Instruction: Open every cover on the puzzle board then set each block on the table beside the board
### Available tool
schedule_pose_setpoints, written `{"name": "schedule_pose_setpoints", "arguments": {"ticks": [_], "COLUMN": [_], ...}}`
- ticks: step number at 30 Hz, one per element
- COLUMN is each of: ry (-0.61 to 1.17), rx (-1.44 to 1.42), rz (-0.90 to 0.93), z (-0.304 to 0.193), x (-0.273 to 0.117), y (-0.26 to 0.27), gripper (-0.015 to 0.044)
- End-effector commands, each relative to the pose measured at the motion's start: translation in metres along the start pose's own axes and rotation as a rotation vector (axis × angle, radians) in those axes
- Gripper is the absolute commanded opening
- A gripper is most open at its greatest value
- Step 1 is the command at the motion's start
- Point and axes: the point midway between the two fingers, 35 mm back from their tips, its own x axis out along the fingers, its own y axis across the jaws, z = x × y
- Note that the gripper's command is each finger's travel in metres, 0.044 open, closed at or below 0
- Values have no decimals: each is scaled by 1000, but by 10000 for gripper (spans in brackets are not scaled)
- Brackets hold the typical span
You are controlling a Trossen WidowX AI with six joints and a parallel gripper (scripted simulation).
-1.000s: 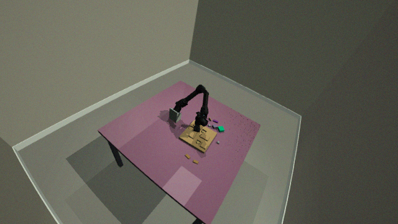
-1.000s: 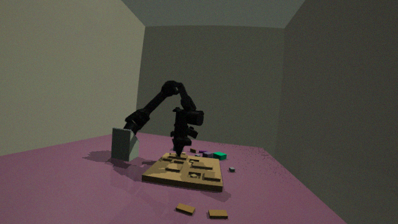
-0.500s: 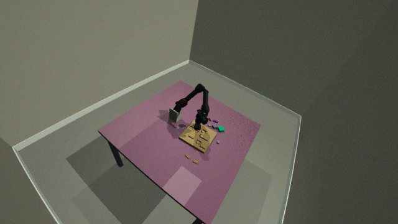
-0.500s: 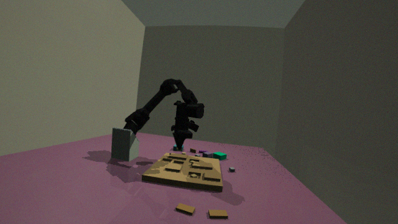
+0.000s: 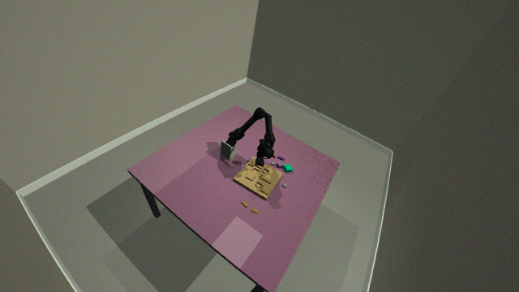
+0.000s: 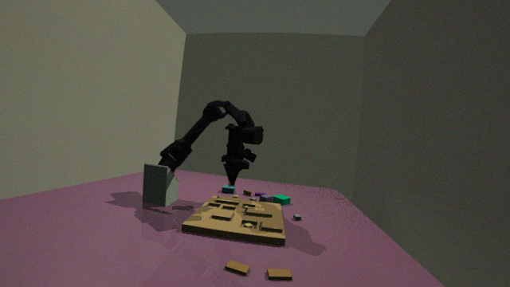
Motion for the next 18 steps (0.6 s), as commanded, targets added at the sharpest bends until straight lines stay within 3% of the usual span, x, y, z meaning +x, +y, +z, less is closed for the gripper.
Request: {"name": "schedule_pose_setpoints", "arguments": {"ticks": [1, 18], "ry": [0, 5], "rx": [0, 2], "rz": [-5, -16], "z": [6, 24], "x": [-2, -3], "y": [16, 81], "gripper": [80, 80]}}
